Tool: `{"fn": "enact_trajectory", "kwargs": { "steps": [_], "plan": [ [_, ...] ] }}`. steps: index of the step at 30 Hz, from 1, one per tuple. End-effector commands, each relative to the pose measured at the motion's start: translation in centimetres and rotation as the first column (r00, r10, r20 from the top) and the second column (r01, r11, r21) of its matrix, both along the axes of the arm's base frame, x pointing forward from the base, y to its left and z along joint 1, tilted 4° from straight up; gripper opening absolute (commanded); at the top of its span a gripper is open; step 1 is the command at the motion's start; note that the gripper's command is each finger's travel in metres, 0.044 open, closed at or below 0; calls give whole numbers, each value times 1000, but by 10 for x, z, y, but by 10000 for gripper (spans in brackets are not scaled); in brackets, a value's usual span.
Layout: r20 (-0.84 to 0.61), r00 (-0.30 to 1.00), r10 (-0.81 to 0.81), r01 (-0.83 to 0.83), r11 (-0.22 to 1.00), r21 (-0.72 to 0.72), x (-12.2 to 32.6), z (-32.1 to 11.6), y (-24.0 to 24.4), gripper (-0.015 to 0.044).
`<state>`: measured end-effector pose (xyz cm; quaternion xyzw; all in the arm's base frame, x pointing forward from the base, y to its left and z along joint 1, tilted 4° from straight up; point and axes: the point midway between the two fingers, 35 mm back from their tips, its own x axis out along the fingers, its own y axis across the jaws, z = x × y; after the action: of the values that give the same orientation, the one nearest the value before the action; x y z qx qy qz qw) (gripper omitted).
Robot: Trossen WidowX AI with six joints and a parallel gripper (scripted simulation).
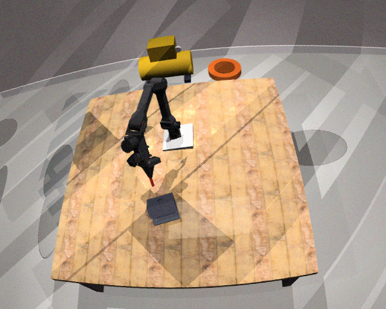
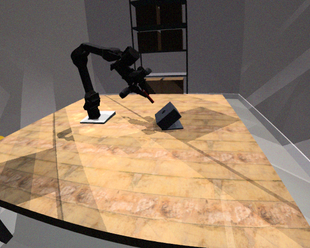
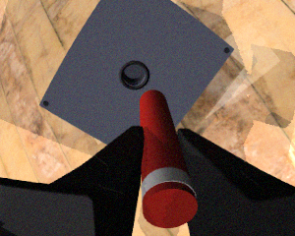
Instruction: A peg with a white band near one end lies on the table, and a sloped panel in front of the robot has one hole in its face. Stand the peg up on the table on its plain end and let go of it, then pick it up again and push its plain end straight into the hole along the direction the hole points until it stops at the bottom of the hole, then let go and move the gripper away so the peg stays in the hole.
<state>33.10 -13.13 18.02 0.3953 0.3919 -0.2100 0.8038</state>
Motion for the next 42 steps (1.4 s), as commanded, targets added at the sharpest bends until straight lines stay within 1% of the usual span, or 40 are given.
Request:
{"fn": "enact_trajectory", "kwargs": {
  "steps": [1, 14, 42],
  "plan": [
    [-2, 1000, 1, -1, 1000, 13, 6, -9, 2, 0],
    [24, 1000, 8, -8, 1000, 19, 26, -28, 6, 0],
    [29, 999, 17, -17, 1000, 13, 43, -49, 6, 0]
  ]
}}
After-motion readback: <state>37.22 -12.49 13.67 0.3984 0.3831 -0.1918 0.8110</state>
